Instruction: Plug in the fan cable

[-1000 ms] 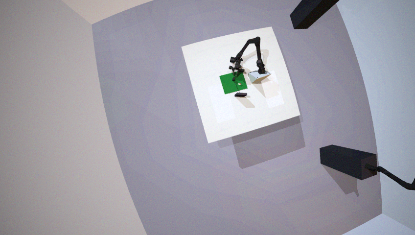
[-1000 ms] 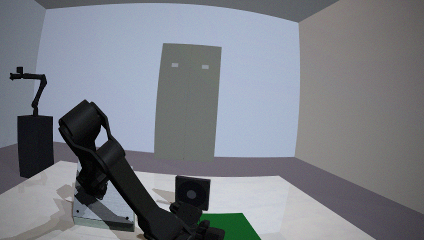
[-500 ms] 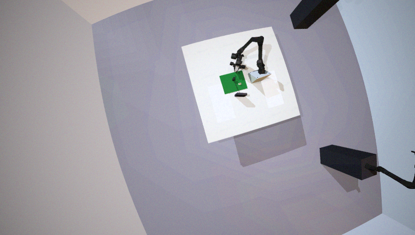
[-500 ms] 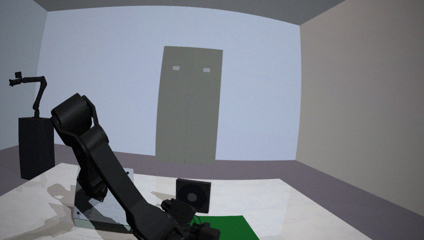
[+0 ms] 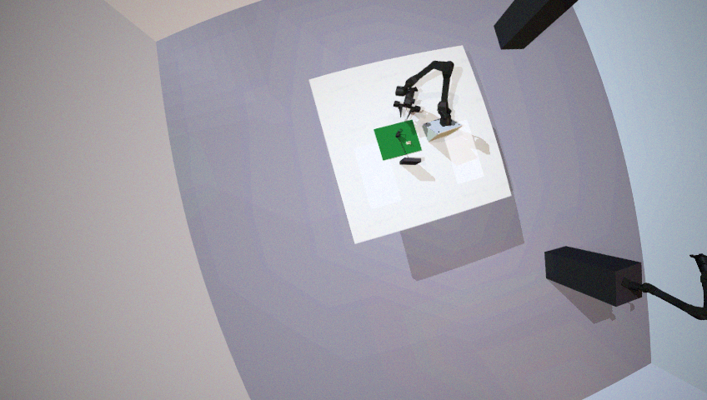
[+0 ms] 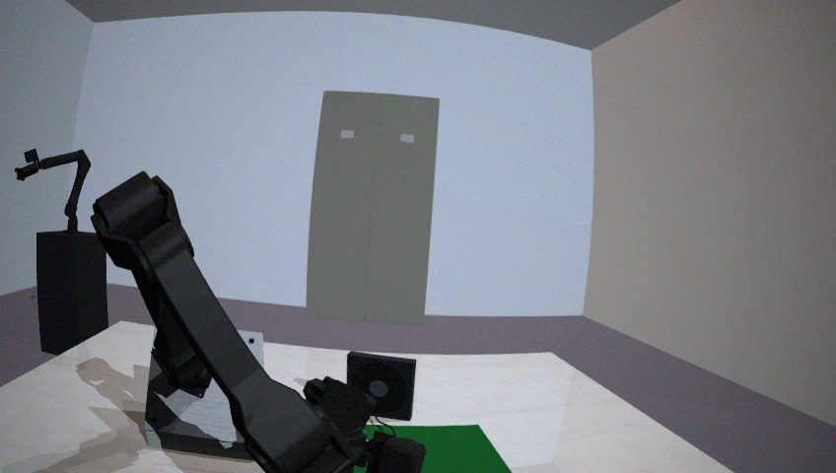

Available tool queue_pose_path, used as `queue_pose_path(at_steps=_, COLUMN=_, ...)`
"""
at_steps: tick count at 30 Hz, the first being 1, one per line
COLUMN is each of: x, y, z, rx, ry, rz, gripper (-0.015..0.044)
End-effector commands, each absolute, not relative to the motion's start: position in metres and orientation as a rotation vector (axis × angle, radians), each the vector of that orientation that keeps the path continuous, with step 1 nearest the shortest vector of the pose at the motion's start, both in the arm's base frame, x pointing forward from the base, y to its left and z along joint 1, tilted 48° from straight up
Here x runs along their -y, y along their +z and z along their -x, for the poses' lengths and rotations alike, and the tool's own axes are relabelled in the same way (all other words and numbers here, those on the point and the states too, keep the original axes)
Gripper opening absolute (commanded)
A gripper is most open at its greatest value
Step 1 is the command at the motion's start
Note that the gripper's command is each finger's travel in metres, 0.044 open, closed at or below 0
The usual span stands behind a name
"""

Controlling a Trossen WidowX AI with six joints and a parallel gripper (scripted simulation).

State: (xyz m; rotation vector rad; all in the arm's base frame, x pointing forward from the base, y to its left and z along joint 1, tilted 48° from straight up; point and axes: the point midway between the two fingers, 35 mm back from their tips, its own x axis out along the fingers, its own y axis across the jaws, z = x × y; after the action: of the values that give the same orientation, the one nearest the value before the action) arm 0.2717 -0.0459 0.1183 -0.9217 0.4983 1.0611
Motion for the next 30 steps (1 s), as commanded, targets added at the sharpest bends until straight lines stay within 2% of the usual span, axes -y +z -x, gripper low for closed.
queue_pose_path(at_steps=1, x=0.041, y=0.116, z=-0.271, rx=-0.568, ry=1.079, rz=0.908, gripper=0.0298)
queue_pose_path(at_steps=6, x=0.034, y=0.108, z=-0.268, rx=-0.692, ry=1.101, rz=0.879, gripper=0.0429)
queue_pose_path(at_steps=7, x=0.033, y=0.106, z=-0.268, rx=-0.716, ry=1.104, rz=0.875, gripper=0.044)
queue_pose_path(at_steps=30, x=0.016, y=0.086, z=-0.255, rx=-1.253, ry=1.021, rz=0.885, gripper=0.044)
